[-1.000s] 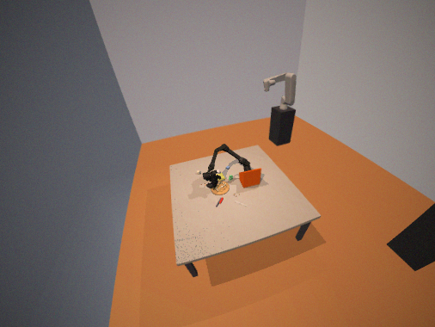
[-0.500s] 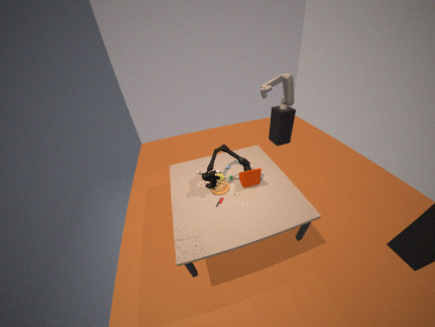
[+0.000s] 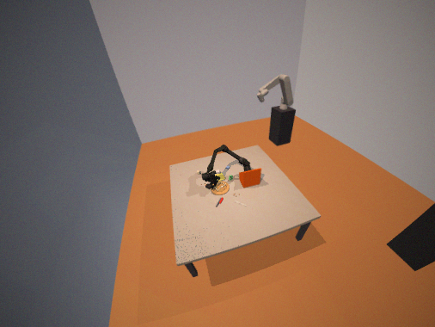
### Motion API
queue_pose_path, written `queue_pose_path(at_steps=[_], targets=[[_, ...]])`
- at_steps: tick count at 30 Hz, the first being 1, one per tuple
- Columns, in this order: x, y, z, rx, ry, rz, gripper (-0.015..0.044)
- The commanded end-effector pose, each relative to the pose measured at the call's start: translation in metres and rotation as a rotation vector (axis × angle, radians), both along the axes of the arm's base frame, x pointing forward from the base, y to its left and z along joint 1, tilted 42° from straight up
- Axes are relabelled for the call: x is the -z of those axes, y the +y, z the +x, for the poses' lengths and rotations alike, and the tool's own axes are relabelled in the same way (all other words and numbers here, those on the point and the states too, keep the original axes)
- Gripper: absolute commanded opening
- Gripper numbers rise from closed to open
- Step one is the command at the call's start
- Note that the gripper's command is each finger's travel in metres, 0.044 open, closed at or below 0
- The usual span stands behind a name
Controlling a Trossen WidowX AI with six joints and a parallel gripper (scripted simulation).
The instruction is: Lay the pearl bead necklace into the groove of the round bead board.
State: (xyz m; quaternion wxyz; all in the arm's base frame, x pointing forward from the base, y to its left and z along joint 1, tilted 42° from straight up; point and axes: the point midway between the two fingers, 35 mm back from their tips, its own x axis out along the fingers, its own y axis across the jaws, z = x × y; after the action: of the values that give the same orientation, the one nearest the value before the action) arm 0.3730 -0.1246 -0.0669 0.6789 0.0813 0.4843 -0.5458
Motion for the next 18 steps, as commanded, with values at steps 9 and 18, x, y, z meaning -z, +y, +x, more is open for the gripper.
queue_pose_path(at_steps=[9, 18], targets=[[-0.0035, 0.0033, -0.0005, -0.003, 0.005, 0.0, 0.044], [-0.0035, 0.0033, -0.0005, -0.003, 0.005, 0.0, 0.044]])
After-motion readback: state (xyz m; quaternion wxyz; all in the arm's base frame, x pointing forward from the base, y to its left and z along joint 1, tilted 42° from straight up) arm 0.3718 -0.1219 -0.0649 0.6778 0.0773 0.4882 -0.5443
